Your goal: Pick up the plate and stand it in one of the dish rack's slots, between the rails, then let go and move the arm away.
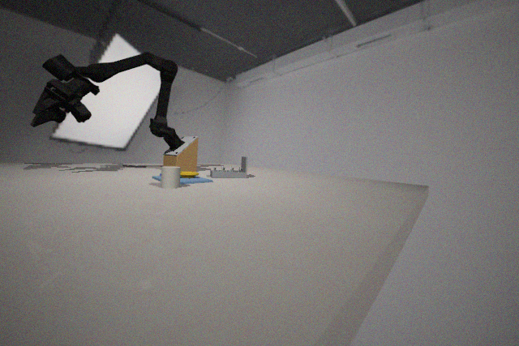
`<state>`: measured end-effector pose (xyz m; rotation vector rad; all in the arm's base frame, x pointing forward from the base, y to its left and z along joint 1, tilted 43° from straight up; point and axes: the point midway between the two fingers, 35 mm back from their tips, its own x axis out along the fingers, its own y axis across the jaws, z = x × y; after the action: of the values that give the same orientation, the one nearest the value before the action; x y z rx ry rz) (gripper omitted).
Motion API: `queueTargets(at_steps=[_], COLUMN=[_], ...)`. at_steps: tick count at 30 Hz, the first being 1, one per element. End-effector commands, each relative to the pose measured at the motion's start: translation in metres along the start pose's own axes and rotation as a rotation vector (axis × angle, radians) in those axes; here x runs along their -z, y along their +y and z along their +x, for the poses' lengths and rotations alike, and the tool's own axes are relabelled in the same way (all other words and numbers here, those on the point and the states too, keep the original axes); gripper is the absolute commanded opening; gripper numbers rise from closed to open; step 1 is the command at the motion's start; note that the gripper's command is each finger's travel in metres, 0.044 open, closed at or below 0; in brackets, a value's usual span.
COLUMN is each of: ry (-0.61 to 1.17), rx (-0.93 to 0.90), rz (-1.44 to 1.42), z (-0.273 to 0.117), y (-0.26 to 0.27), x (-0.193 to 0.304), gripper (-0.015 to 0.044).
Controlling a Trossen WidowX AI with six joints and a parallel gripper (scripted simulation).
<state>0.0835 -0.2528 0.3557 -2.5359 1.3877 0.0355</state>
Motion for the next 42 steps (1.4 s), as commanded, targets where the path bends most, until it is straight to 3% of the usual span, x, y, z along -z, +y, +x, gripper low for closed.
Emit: queueTargets(at_steps=[1,23,42], ry=[-0.002,-0.295,-0.609], rx=[0.001,0.002,-0.249], rz=[0.003,0.548,1.020], z=[0.000,0.053,0.077], y=[0.000,-0.039,-0.107], x=[-0.001,-0.067,-0.160], gripper=[0.0400,0.0400,0.0400])
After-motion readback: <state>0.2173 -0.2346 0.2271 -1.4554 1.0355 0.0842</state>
